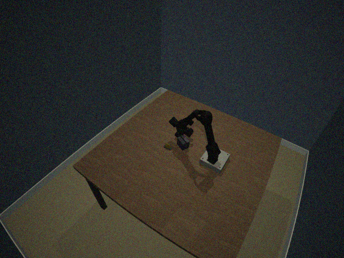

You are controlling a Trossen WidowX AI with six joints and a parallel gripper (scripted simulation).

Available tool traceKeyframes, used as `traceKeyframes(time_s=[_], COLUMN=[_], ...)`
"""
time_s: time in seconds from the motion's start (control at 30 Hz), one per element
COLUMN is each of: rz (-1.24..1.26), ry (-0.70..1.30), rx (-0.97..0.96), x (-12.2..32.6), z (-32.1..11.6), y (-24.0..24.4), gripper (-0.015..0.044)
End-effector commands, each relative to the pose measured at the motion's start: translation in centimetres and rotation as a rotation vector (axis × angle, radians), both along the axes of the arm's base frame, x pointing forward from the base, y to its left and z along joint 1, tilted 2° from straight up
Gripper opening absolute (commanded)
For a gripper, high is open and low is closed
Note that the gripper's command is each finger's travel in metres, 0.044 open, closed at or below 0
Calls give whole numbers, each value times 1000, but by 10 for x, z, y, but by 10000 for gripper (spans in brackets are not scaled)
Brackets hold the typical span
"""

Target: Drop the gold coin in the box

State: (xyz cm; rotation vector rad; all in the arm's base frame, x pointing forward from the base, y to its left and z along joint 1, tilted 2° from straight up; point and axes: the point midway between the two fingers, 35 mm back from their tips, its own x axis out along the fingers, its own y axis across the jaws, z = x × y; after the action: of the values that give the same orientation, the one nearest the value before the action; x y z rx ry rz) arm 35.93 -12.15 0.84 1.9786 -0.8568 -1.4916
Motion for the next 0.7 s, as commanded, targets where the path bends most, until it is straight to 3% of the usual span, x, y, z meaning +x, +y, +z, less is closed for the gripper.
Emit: traceKeyframes(time_s=[0.0,0.27,0.5,0.67], rz=[13,651,1336,1770], ry=[13,561,981,1169], rx=[1,28,-10,-75], x=[1,24,33,32], z=[0,8,24,37], y=[1,50,102,133], gripper=[374,164,161,161])
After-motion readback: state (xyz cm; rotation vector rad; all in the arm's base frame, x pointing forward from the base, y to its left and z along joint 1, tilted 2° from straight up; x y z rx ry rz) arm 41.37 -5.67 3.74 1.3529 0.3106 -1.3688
